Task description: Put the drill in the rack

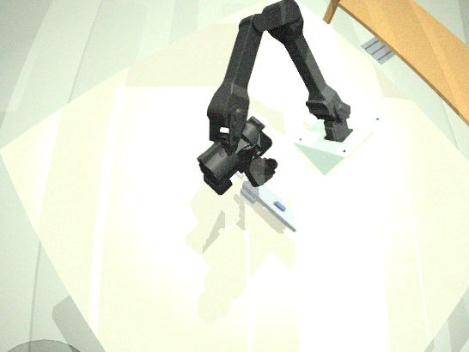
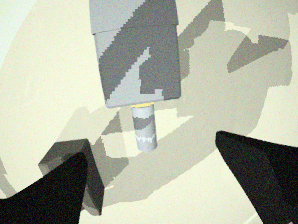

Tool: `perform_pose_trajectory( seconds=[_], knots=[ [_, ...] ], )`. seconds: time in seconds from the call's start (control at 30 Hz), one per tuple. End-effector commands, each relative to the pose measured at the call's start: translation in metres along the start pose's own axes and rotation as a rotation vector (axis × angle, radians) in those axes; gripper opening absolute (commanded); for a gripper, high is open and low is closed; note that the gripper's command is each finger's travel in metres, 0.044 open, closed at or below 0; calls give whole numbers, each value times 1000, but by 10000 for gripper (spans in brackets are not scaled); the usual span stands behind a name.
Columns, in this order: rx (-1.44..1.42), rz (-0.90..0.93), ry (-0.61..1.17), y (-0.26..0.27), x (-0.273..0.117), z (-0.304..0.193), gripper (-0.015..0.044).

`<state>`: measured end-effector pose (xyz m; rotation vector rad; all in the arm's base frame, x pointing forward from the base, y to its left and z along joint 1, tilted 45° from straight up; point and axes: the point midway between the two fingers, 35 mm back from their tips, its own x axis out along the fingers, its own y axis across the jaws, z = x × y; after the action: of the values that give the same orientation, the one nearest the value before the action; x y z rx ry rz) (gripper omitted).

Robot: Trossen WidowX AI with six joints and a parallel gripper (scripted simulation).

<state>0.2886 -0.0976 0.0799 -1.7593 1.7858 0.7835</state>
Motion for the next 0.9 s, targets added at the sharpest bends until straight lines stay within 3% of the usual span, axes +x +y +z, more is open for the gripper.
perform_pose_trajectory(
  seconds=[0.0, 0.8, 0.87],
  knots=[
    [-7, 7, 5, 1, 9, 2, 440],
    [-7, 7, 7, 3, 39, 9, 440],
    [-1, 3, 2, 2, 36, 9, 387]
  ],
)
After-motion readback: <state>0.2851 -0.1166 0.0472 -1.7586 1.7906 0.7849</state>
